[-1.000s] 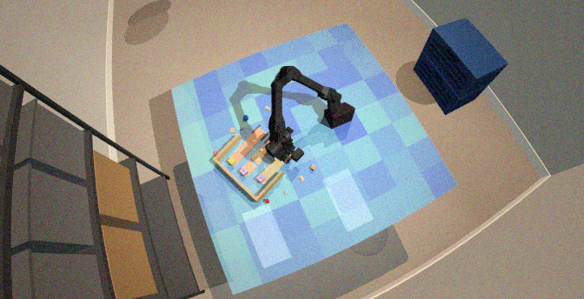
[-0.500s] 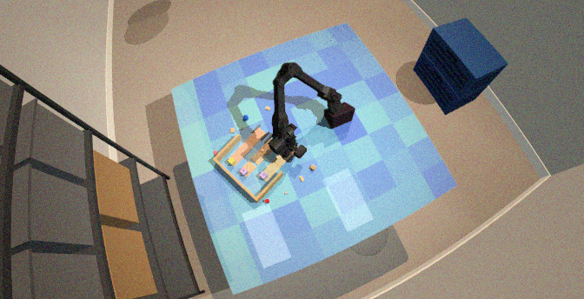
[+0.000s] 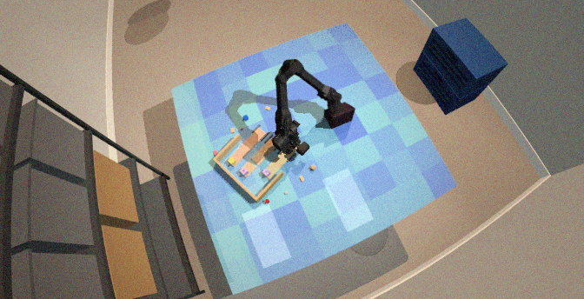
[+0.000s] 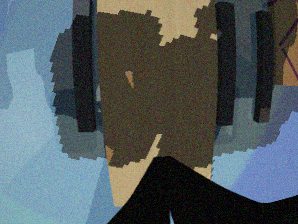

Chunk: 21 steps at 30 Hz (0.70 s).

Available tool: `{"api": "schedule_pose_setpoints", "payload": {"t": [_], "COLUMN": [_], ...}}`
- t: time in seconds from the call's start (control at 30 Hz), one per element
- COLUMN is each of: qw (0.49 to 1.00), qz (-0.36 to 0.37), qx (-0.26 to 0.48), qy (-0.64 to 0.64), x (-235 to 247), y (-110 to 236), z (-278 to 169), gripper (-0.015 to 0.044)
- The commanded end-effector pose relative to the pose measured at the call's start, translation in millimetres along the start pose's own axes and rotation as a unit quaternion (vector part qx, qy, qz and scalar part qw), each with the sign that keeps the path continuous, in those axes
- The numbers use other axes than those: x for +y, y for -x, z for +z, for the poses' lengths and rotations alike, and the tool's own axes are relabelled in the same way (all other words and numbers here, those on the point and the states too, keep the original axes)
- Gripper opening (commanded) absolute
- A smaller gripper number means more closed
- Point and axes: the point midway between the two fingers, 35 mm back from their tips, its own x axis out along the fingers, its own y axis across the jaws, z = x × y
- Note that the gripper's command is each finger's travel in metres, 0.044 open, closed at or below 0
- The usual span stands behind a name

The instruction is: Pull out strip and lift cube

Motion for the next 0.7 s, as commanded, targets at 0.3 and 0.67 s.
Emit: {"api": "schedule_pose_setpoints", "payload": {"t": [0.3, 0.67], "qw": [1.0, 1.0], "qz": [0.001, 0.001], "qx": [0.012, 0.013], "qy": [0.004, 0.005], "x": [1.4, 1.7], "y": [-4.4, -4.1], "z": [-27.8, -44.0], "gripper": [0.0, 0.0]}}
